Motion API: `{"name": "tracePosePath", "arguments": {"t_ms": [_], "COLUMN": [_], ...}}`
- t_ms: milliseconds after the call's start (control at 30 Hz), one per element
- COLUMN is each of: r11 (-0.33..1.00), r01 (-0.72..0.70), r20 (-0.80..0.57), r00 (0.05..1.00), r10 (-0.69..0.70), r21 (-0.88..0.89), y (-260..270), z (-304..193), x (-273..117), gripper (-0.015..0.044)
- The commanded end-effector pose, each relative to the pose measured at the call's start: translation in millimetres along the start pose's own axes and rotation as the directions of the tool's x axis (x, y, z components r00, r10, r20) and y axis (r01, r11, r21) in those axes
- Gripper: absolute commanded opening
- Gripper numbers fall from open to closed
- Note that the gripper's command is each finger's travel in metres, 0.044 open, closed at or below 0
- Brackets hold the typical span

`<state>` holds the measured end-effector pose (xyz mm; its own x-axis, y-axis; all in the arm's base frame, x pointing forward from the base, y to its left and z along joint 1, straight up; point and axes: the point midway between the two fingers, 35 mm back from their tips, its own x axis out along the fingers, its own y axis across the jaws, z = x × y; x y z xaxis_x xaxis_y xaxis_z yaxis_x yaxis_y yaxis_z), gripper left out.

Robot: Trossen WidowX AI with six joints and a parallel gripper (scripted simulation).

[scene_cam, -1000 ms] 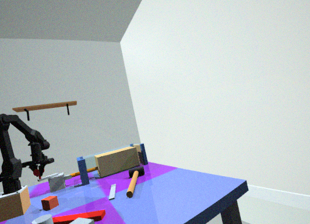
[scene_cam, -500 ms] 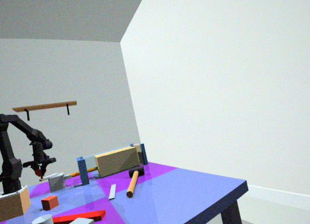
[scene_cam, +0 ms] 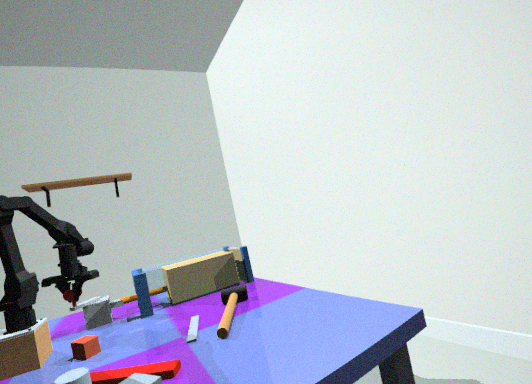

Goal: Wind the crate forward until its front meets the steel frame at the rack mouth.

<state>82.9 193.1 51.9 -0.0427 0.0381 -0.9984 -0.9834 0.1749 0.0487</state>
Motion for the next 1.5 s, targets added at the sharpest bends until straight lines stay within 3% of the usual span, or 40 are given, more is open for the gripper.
{"name": "tracePosePath", "arguments": {"t_ms": [0,1467], "r11": [0.999,0.998], "r01": [0.049,0.054], "r20": [-0.007,-0.006], "r00": [0.999,0.999], "r10": [-0.049,-0.054], "r21": [0.019,0.019], "y": [-17.2,-62.6], "z": [-1.7,3.1], "x": [1.5,-0.9], "gripper": [0.0000,0.0000]}}
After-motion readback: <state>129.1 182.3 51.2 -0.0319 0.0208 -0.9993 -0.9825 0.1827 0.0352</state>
